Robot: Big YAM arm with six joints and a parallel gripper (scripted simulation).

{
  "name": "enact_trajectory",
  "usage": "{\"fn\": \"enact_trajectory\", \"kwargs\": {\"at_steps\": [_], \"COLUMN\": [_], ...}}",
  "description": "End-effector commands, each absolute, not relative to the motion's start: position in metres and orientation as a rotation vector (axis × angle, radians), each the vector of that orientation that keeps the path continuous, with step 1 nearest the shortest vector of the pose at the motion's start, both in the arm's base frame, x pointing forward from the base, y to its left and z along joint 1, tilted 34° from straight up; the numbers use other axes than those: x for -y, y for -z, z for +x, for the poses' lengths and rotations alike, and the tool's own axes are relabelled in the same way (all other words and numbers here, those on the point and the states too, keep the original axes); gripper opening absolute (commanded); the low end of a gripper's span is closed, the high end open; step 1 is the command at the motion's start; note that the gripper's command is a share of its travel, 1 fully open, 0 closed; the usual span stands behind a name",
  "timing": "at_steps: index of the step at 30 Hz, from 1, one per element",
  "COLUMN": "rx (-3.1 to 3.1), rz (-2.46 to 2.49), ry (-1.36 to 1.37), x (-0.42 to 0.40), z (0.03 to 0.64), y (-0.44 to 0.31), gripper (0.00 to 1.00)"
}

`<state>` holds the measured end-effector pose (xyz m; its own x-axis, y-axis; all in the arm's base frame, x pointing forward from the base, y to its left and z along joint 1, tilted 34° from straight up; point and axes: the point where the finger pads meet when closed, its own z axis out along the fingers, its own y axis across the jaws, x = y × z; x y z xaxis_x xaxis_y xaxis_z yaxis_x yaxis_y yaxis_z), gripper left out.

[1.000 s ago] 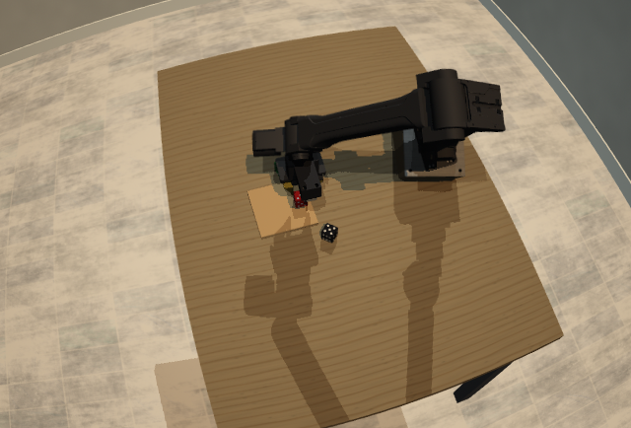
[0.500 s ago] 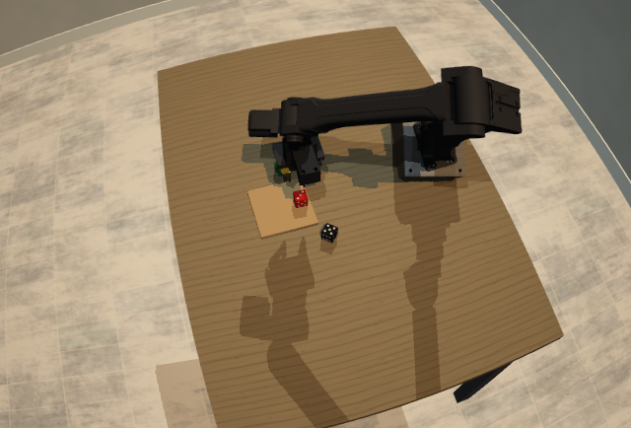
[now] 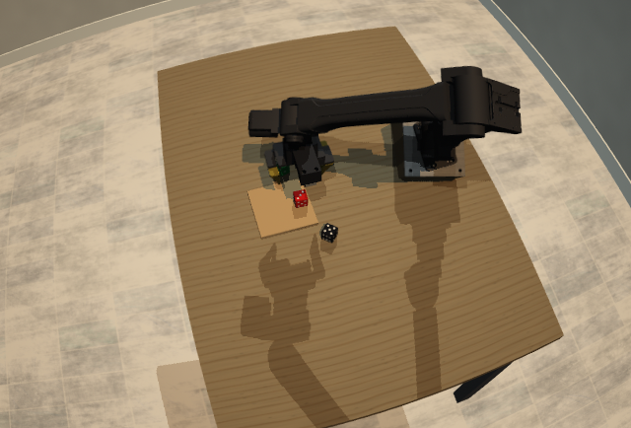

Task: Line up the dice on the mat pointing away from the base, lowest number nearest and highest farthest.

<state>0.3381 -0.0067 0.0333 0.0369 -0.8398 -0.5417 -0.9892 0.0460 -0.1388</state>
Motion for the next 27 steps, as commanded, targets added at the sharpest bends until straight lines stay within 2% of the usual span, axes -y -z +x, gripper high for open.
{"fn": "enact_trajectory", "kwargs": {"at_steps": [1,14,27], "rx": [-1.817,-1.871,-2.223], "rz": [-1.844,-1.793,-1.410], "ry": [-0.373,-0.381,-0.493], "x": [0.009,0.015,0.033], "z": [0.350,0.355,0.364], "y": [-0.040,-0.040,-0.035], "gripper": [1.00,1.00,1.00]}}
